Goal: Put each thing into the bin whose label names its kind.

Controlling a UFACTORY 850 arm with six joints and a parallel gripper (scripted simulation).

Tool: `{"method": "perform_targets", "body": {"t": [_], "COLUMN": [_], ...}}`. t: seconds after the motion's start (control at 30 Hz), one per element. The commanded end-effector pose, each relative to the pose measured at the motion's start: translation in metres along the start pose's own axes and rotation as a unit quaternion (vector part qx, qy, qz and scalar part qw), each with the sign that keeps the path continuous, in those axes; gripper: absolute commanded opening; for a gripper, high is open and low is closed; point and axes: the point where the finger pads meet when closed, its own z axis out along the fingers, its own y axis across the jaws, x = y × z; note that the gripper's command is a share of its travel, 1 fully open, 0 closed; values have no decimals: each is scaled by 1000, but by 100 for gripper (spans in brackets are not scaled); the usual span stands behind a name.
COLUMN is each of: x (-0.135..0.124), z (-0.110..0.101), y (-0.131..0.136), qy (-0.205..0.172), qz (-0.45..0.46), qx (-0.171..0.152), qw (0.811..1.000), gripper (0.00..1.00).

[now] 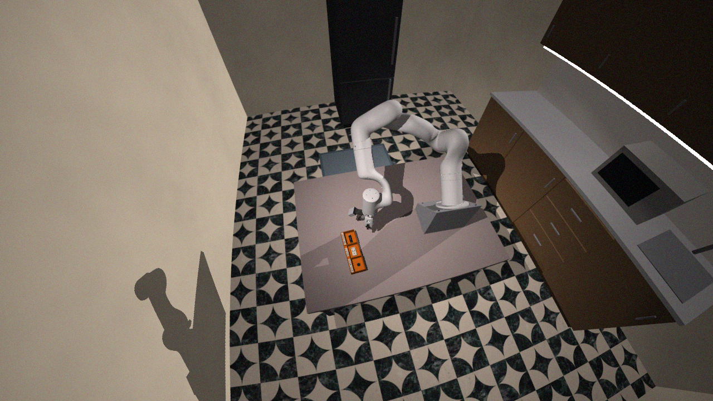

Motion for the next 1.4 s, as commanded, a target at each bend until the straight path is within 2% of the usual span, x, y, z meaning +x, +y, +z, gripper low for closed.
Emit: {"method": "perform_targets", "body": {"t": [0.0, 0.17, 0.8, 1.0, 1.07, 1.37], "x": [0, 0, 0, 5, 5, 11], "z": [-12, -28, -31, -31, -31, -31], "y": [0, 0, 0, -36, -36, -89], "qy": [0, 0, 0, 0, 0, 0], "qz": [0, 0, 0, 0, 0, 0], "qx": [0, 0, 0, 0, 0, 0], "qw": [1000, 1000, 1000, 1000, 1000, 1000], "gripper": [0, 0, 0, 0, 0, 0]}}
